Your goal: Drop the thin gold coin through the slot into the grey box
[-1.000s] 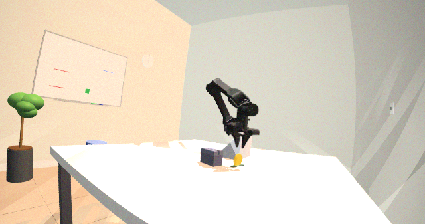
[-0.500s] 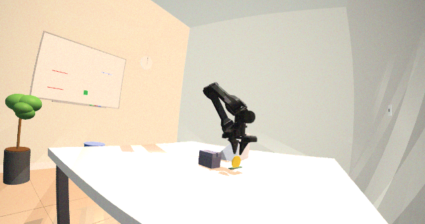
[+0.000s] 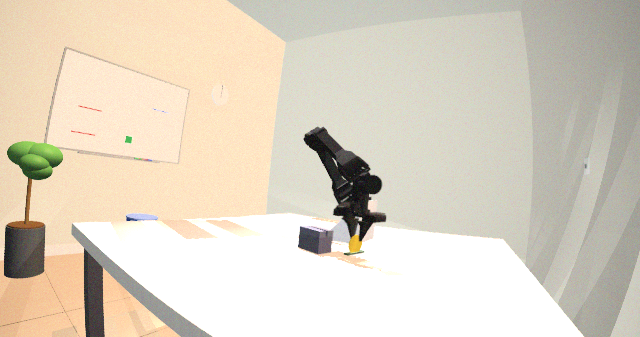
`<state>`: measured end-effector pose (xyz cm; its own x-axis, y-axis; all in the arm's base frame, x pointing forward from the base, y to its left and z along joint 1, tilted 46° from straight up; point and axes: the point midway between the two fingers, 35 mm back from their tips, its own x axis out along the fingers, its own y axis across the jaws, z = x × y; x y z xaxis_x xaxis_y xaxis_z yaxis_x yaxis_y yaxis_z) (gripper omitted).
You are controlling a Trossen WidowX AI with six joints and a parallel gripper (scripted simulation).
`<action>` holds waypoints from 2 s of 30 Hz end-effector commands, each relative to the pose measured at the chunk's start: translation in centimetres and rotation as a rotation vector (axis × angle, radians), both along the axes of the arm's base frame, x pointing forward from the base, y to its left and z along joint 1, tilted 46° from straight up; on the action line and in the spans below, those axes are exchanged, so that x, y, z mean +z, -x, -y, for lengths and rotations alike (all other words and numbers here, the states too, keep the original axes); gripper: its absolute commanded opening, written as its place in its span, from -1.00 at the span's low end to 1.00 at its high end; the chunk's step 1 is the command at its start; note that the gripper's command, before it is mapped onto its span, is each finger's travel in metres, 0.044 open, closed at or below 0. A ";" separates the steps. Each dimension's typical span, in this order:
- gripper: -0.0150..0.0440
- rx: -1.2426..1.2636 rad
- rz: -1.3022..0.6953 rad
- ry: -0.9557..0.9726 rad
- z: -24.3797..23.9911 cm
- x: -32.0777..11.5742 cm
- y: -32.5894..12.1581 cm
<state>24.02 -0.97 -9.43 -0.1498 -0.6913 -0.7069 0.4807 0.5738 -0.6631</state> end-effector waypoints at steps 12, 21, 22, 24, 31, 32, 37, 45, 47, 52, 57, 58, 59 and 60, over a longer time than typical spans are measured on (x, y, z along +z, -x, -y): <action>0.05 0.000 -0.011 0.007 1.9 -1.7 0.8; 0.05 0.000 -0.011 0.010 2.7 -2.4 1.1; -0.04 0.000 -0.011 0.010 2.7 -2.4 1.1; -0.21 0.000 -0.011 0.010 2.7 -2.4 1.1; -0.49 0.000 -0.011 0.010 2.7 -2.4 1.1; -0.49 0.000 -0.011 0.010 2.7 -2.4 1.1; -0.49 0.000 -0.010 0.009 2.7 -2.4 1.1; -0.49 0.010 0.016 -0.003 1.5 -1.7 0.5; -0.49 0.010 0.016 -0.004 1.3 -1.5 0.4; -0.49 0.010 0.015 -0.006 0.4 -0.7 0.1; -0.49 0.010 0.012 -0.007 -0.5 0.2 -0.1; -0.49 0.009 0.011 -0.007 -0.7 0.3 -0.2; -0.49 0.009 0.010 -0.007 -0.9 0.5 -0.2; -0.49 0.009 0.010 -0.007 -1.0 0.7 -0.2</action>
